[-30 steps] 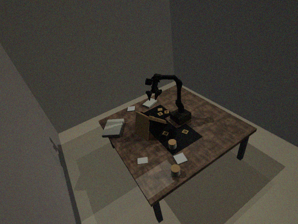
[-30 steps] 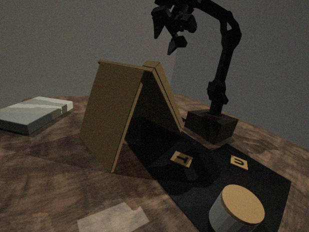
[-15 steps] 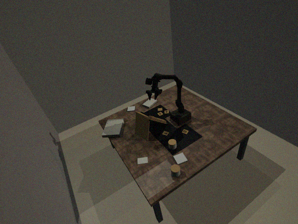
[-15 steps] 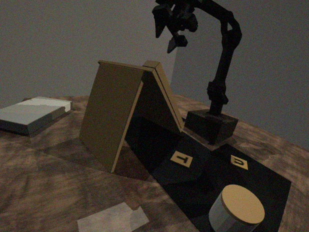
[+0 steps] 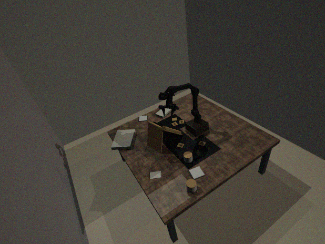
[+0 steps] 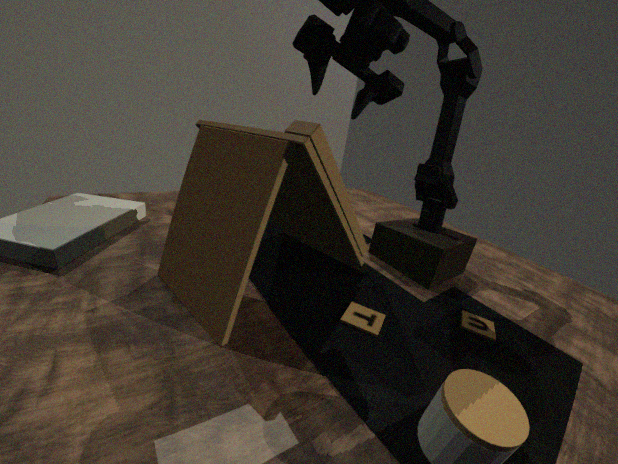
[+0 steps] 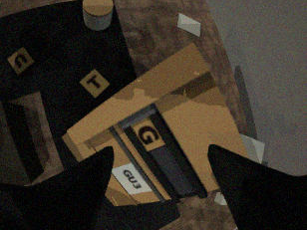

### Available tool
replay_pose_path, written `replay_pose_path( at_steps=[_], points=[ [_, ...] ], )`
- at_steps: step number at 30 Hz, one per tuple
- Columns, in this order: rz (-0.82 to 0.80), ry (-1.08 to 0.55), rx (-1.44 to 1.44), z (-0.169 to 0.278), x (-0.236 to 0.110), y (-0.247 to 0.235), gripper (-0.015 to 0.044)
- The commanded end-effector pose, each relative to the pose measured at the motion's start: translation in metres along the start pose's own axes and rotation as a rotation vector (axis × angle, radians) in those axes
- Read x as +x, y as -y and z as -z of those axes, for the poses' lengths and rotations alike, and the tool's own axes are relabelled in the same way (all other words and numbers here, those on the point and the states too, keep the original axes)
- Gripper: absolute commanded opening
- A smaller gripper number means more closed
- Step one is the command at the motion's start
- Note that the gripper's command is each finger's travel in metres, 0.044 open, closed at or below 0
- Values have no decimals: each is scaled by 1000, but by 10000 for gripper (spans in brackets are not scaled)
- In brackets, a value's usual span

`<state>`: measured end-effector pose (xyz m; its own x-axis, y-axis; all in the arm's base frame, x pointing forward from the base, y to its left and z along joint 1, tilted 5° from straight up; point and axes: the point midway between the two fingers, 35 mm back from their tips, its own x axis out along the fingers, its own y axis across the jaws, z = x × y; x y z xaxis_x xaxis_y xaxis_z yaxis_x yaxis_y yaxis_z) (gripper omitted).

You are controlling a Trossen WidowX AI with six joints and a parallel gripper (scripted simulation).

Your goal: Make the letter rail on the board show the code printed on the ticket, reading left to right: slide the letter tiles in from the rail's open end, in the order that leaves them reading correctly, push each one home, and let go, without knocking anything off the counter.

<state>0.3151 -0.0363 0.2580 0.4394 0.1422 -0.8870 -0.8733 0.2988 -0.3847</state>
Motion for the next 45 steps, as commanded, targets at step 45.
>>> replay_pose_path(
  at_steps=[45],
  points=[
    [-72,-494,1893,-143,180,-233,340]
  ],
)
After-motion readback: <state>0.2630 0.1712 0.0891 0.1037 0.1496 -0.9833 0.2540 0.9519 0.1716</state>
